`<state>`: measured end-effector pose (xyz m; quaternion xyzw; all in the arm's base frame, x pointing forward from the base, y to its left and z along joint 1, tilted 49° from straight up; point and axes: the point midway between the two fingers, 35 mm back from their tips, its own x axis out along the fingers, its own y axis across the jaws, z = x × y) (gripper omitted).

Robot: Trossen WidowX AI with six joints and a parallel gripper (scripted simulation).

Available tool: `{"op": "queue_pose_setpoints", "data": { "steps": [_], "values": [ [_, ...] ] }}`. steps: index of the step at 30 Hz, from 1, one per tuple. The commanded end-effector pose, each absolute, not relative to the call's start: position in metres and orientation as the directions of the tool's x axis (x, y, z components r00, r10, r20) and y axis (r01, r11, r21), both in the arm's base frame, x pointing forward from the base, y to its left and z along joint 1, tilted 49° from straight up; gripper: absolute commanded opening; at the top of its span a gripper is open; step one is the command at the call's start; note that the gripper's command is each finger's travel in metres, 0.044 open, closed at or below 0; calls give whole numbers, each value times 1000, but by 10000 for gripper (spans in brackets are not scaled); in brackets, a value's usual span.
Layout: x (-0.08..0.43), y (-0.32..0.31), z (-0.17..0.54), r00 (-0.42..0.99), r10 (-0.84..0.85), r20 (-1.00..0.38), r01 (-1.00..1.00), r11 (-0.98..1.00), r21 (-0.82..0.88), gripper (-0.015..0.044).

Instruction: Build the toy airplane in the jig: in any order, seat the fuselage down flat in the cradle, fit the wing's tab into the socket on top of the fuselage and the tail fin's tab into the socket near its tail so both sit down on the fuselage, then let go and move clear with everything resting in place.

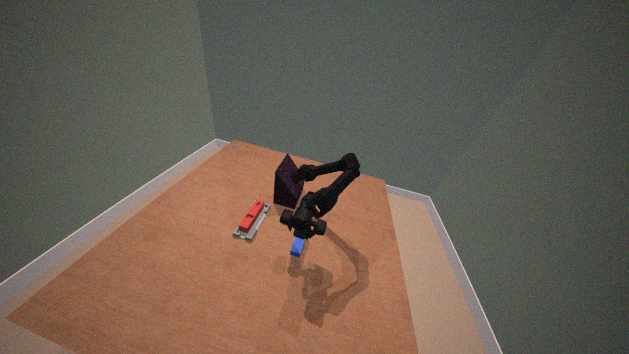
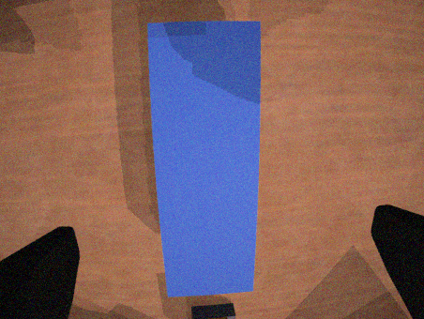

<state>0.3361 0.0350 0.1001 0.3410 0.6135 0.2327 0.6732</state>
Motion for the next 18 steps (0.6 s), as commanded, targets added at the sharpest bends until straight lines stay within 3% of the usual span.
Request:
{"op": "queue_pose_setpoints", "data": {
  "steps": [1, 18],
  "values": [
    [335, 55, 87, 127, 741, -660, 111, 650, 751, 440],
    [338, 73, 71, 127, 741, -660, 111, 650, 752, 440]
  ]
}}
